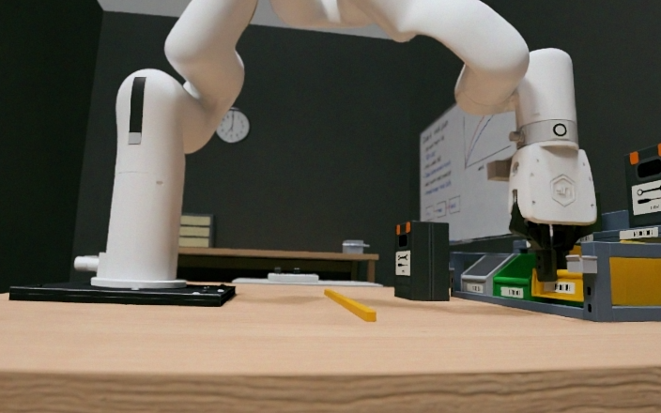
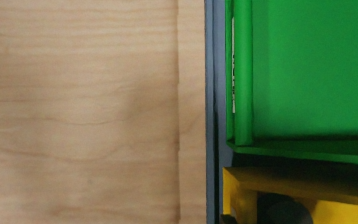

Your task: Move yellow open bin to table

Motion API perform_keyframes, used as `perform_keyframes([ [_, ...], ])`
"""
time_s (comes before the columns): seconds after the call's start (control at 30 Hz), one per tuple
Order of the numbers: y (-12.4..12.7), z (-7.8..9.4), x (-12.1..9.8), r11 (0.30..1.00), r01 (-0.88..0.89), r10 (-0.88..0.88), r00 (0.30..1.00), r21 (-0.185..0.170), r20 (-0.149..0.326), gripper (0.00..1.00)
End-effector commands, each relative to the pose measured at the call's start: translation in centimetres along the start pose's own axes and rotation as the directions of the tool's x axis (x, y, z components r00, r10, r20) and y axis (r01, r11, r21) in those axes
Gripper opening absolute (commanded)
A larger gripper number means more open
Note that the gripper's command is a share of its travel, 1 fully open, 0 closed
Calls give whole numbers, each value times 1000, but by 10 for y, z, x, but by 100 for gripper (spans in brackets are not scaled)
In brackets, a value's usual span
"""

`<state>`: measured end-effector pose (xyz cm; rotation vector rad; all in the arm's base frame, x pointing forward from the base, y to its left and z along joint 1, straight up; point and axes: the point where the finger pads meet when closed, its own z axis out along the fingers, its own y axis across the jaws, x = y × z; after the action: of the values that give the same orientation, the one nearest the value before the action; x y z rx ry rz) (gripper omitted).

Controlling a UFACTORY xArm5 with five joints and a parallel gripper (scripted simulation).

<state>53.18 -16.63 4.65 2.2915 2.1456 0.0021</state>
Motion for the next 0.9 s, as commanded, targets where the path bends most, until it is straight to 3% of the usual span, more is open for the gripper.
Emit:
perform_keyframes([
  [0.0,1,-4,0,1000,0,0,1000,-5,-2,0],
  [0.6,2,-5,0,1000,0,0,1000,-5,-2,0],
  [0.87,-13,-5,0,1000,0,0,1000,-5,-2,0],
])
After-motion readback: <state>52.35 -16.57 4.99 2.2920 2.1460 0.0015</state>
